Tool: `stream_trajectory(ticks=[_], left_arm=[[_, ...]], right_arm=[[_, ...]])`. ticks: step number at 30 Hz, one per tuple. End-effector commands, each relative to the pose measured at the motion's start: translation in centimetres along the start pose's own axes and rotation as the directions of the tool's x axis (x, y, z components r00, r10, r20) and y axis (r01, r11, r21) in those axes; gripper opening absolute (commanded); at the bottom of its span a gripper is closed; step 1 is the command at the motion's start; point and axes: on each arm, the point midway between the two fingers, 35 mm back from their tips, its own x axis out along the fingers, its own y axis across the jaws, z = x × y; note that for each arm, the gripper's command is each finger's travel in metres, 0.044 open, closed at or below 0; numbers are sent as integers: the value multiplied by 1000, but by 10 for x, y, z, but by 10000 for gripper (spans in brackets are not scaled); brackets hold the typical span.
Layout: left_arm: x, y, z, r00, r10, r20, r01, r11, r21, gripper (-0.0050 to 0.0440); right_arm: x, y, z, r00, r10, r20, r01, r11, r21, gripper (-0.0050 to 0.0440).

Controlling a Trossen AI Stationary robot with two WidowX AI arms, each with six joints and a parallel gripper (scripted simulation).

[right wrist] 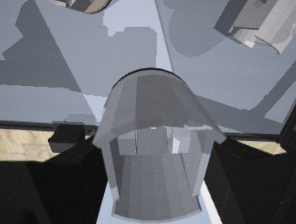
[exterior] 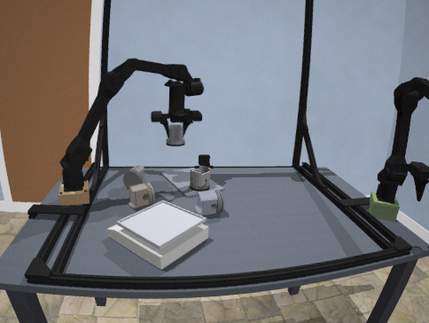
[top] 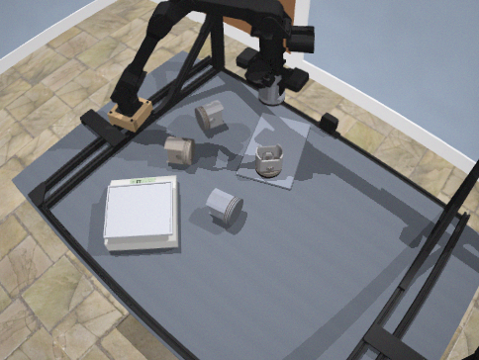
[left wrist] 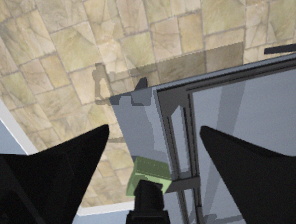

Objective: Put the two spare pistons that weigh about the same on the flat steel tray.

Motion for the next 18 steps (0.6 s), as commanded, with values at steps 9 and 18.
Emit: stream_trajectory(ticks=[9, 18], left_arm=[[0, 0, 0, 1000, -1, -1, 1, 1000, 0, 440], [0, 0, 0, 1000, -1, -1, 1, 1000, 0, 440]], right_arm=[[-8, -1, -1, 999, 35, -15, -30, 966, 258, 158], [-8, -1, -1, 999, 50, -15, -38, 889, 457, 158]])
